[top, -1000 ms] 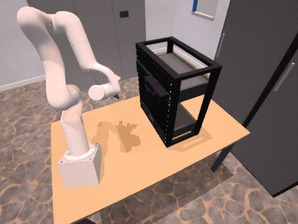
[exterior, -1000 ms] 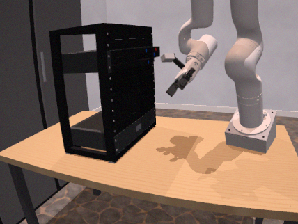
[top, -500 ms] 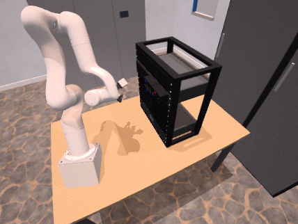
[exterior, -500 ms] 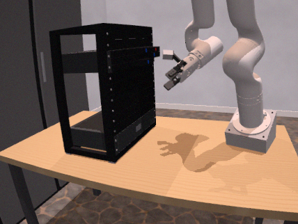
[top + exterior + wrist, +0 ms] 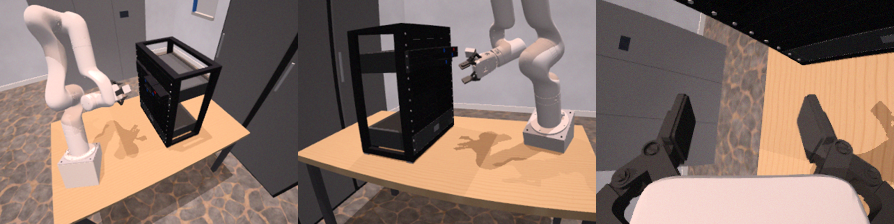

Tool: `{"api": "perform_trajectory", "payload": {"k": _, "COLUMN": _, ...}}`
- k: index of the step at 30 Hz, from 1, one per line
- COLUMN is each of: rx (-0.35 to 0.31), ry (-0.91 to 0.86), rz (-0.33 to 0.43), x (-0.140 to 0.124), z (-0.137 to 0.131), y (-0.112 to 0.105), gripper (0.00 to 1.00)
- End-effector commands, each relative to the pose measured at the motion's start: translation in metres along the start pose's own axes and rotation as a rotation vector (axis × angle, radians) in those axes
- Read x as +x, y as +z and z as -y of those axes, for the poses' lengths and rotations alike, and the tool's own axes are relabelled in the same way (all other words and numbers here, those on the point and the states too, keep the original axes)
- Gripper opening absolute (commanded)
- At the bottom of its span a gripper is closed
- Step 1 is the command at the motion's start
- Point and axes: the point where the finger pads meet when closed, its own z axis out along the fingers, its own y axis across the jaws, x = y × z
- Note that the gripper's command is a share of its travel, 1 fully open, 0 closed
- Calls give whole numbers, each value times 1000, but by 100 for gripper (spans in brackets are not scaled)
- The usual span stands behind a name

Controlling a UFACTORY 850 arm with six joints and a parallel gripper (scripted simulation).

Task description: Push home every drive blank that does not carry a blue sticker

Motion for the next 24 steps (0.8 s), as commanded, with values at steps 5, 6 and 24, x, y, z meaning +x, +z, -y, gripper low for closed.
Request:
{"api": "perform_trajectory", "payload": {"k": 5, "rx": -6, "ry": 140, "rz": -129, "x": 30, "z": -9, "y": -14, "gripper": 100}}
{"api": "perform_trajectory", "payload": {"k": 6, "rx": -5, "ry": 157, "rz": -145, "x": 33, "z": -10, "y": -16, "gripper": 100}}
{"api": "perform_trajectory", "payload": {"k": 24, "rx": 23, "ry": 384, "rz": -376, "x": 80, "z": -27, "y": -51, "gripper": 100}}
